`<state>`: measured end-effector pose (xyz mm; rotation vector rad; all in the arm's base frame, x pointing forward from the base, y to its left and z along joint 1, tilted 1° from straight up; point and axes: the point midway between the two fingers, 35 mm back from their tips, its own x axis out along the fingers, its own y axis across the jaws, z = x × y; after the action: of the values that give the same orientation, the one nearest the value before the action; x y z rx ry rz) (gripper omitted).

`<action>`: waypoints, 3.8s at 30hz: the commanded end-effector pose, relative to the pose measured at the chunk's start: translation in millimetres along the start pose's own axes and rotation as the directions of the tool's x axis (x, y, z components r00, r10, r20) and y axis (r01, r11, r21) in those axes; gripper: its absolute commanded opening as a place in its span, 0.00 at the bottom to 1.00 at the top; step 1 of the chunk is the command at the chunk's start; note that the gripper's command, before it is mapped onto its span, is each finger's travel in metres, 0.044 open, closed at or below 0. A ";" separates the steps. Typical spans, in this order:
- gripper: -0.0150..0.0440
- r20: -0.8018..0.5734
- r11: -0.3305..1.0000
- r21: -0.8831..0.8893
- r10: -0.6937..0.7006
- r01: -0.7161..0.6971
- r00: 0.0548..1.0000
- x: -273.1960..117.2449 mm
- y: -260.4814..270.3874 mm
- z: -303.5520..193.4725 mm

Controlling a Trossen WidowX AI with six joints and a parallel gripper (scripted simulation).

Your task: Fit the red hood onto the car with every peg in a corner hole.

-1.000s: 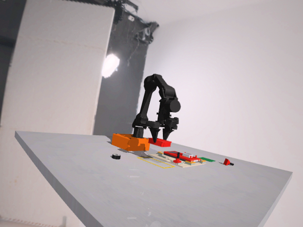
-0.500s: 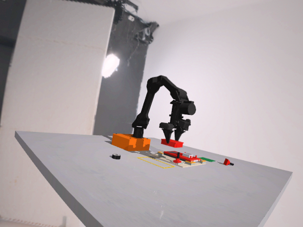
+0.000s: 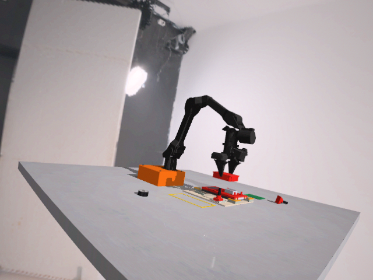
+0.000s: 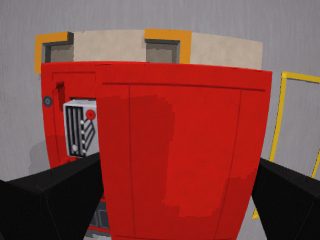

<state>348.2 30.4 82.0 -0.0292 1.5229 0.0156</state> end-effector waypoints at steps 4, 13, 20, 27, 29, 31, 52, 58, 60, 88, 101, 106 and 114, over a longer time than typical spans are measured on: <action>0.25 -0.002 1.000 0.020 -0.002 0.003 1.000 0.3 37.6 -0.7; 0.25 0.002 0.999 0.038 0.000 0.000 1.000 -1.5 85.3 -8.0; 0.25 0.002 0.999 0.039 0.000 0.000 1.000 8.1 83.1 -7.4; 0.25 0.002 0.999 0.039 0.000 0.000 1.000 41.5 85.5 -8.3; 0.25 0.002 0.999 0.039 0.000 0.000 1.000 47.8 85.3 -9.1; 0.25 0.002 0.999 0.039 0.000 0.000 1.000 48.6 84.8 -9.4; 0.25 0.002 0.999 0.039 0.000 0.000 1.000 48.6 84.4 -9.6; 0.25 0.002 0.999 0.039 -0.001 0.000 1.000 48.6 83.1 -9.4; 0.25 0.002 0.999 0.039 -0.001 0.000 1.000 48.7 83.1 -9.4; 0.25 0.002 0.999 0.039 -0.001 0.000 1.000 62.6 83.2 -9.5; 0.25 0.002 0.999 0.039 -0.001 0.001 1.000 69.4 83.3 -9.7; 0.25 0.003 0.999 0.039 0.001 -0.002 1.000 67.4 83.6 -9.6; 0.57 0.002 0.999 0.038 0.002 -0.002 1.000 67.7 83.6 -9.8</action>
<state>339.3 113.1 13.1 0.0031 1.5207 -0.0121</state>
